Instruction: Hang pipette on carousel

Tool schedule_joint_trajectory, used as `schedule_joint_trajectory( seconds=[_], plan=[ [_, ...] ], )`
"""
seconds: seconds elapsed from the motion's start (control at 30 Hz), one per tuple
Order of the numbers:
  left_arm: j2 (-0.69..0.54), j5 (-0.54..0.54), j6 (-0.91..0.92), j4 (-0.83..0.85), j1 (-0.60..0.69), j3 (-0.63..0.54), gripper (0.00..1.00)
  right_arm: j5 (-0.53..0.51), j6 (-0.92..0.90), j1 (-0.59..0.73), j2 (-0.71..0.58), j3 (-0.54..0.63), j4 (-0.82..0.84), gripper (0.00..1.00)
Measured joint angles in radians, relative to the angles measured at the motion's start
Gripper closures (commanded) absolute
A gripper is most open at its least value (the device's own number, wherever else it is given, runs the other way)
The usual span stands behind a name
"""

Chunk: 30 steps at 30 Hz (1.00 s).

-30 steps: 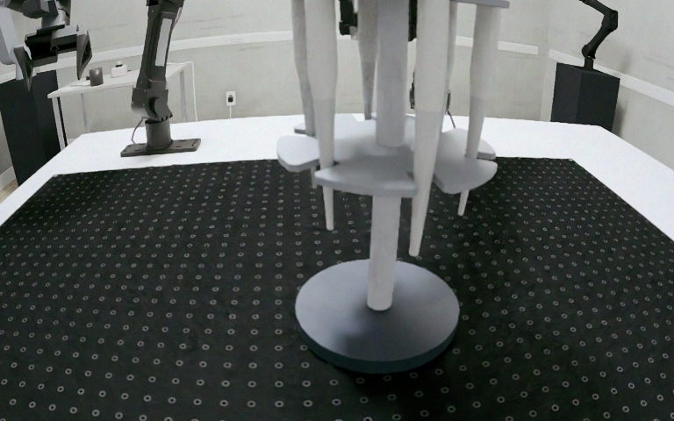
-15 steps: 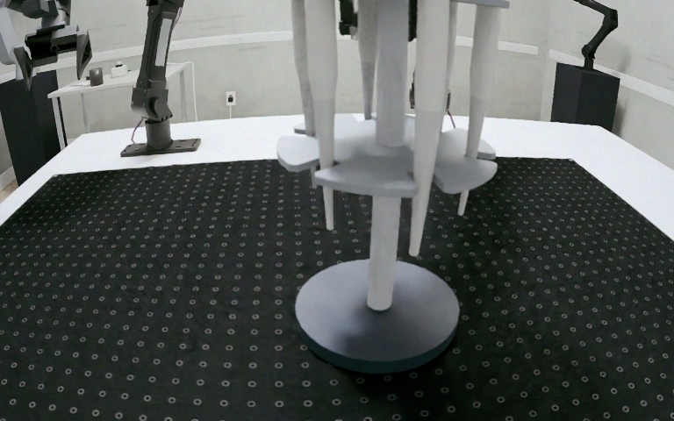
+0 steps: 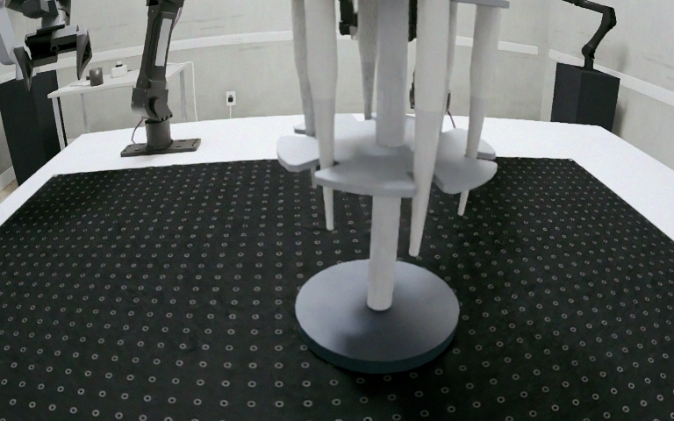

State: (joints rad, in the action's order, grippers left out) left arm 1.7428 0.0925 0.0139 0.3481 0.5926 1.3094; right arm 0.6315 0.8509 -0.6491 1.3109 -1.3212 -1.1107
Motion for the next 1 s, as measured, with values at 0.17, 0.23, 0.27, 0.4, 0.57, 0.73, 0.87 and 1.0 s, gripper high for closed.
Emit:
schedule_joint_trajectory(
  seconds=[0.17,0.23,0.27,0.4,0.57,0.73,0.87,1.0],
  plan=[
    [0.0,0.0,0.0,0.0,0.0,0.0,0.88,0.0,0.0,0.0,0.0,0.0,0.0,0.0],
    [0.0,0.0,0.0,0.003,0.0,0.0,0.88,0.0,0.0,0.0,0.0,0.0,0.0,0.0],
    [0.0,0.0,0.0,0.008,0.0,0.0,0.88,0.0,0.0,0.0,0.0,0.0,0.0,0.0],
    [0.003,0.0,0.0,0.018,0.0,0.0,0.88,0.0,0.0,0.0,0.0,0.0,0.0,0.0],
    [0.003,0.0,0.0,0.02,0.0,0.0,0.88,0.0,0.0,0.0,0.0,0.0,0.0,0.0],
    [0.003,0.0,0.0,0.02,0.0,0.0,0.88,0.0,0.0,0.0,0.0,0.0,0.0,0.0],
    [0.003,0.0,0.0,0.02,0.0,0.0,0.88,0.0,0.0,0.0,0.0,0.0,0.0,0.0],
    [0.003,0.0,0.0,0.02,0.0,0.0,0.88,0.0,0.0,0.0,0.0,0.0,0.0,0.0]
  ],
)
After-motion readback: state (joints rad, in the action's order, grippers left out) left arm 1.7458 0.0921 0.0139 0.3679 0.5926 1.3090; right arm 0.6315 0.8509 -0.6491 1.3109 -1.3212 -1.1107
